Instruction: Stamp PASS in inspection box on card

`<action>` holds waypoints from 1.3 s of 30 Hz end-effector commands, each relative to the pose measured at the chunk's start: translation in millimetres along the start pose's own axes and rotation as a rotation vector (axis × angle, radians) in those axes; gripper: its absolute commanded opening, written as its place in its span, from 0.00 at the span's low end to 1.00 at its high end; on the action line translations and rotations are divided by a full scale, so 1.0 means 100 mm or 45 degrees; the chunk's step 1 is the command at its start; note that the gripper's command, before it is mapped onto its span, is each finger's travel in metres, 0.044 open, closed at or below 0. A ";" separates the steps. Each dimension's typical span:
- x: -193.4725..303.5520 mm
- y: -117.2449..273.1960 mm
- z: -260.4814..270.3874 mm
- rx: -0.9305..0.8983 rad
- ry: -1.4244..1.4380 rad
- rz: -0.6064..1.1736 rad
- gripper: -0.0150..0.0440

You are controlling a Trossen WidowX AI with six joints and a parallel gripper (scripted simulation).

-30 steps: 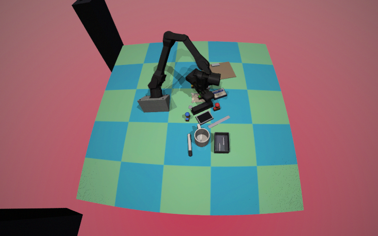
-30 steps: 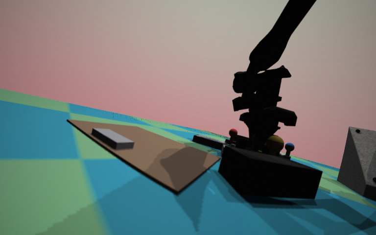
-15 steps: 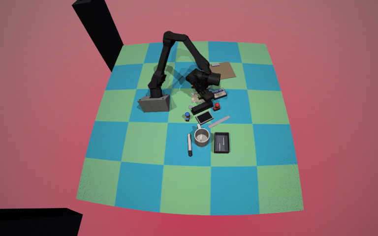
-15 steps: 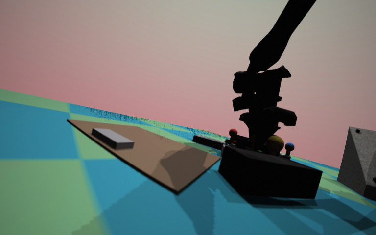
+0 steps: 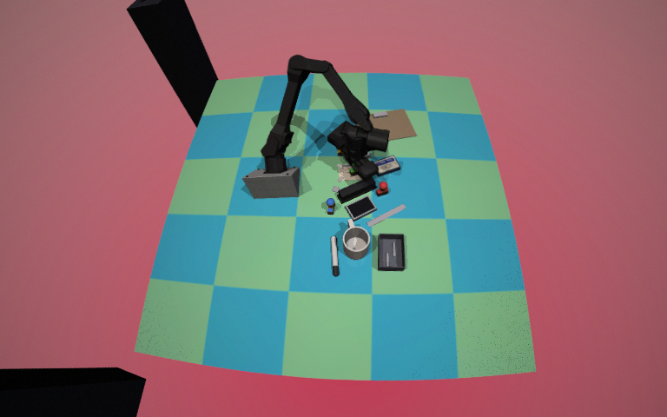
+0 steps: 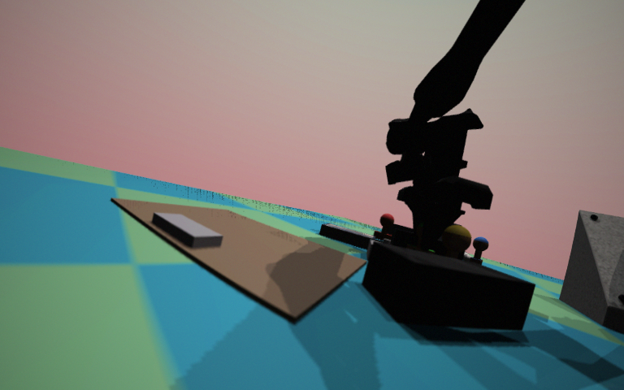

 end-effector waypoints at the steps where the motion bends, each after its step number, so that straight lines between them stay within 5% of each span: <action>1: 0.00 -0.02 0.00 -0.005 -0.002 0.002 0.25; 39: 0.00 0.08 0.00 -0.004 -0.002 0.003 0.25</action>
Point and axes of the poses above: the point midway between the two fingers, 35 mm back from their tips, its own y axis back along the fingers, its own z axis across the jaws, x = y × z, the point moved 1 cm from there along y, back along the fingers, and after that the axes turned 10 degrees about -y, right-handed, at the moved point
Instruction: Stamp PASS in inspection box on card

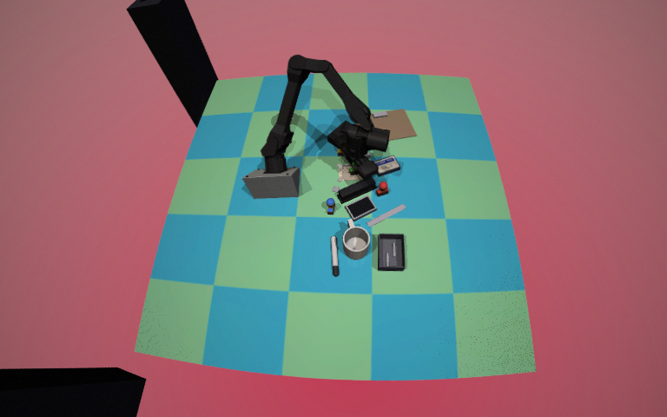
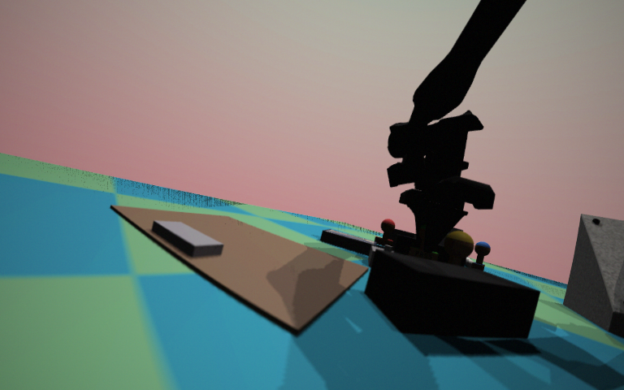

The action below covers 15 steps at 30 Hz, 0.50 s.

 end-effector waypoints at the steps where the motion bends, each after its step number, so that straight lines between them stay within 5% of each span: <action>1: 0.00 0.03 0.00 0.005 0.010 0.000 0.25; 15: -0.02 0.24 -0.01 0.009 0.010 0.002 0.25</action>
Point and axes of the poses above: the point midway between the two fingers, 35 mm back from their tips, its own y axis back along the fingers, its own z axis across the jaws, x = y × z, the point moved 1 cm from there along y, back along the fingers, and after that the axes turned 10 degrees about -y, right-handed, at the moved point
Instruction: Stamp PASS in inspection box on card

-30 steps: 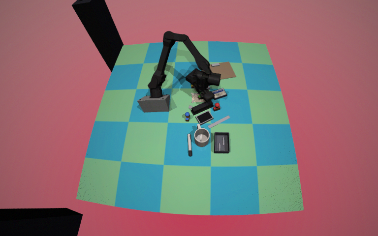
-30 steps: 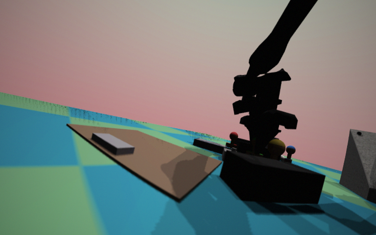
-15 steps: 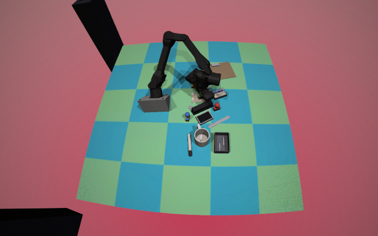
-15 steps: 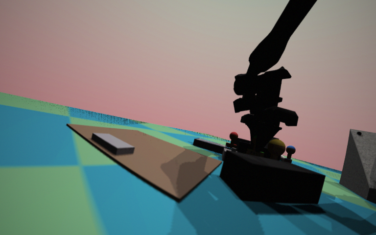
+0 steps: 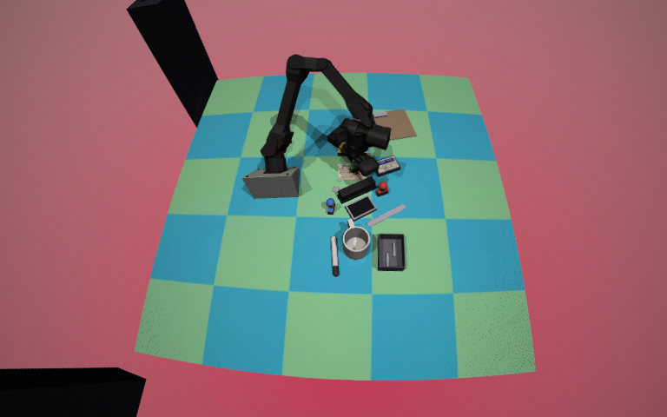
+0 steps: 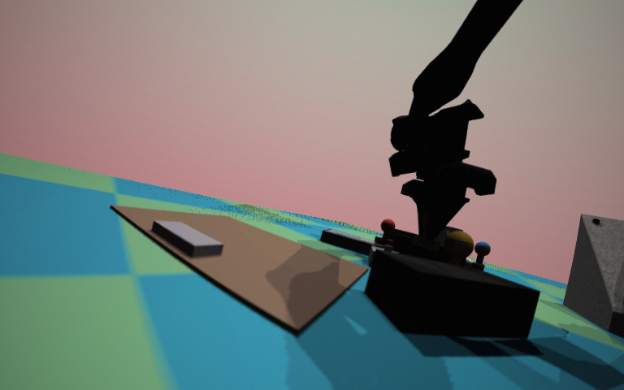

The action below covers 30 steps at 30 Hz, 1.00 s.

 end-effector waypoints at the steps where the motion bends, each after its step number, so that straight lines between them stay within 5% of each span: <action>1: -0.01 0.07 0.00 0.008 0.013 -0.002 0.25; 30: -0.17 0.46 0.05 0.011 0.014 -0.001 0.25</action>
Point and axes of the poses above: the point midway between the two fingers, 35 mm back from their tips, its own y axis back along the fingers, its own z axis across the jaws, x = y × z, the point moved 1 cm from there along y, back along the fingers, and after that the axes turned 10 degrees about -y, right-handed, at the moved point
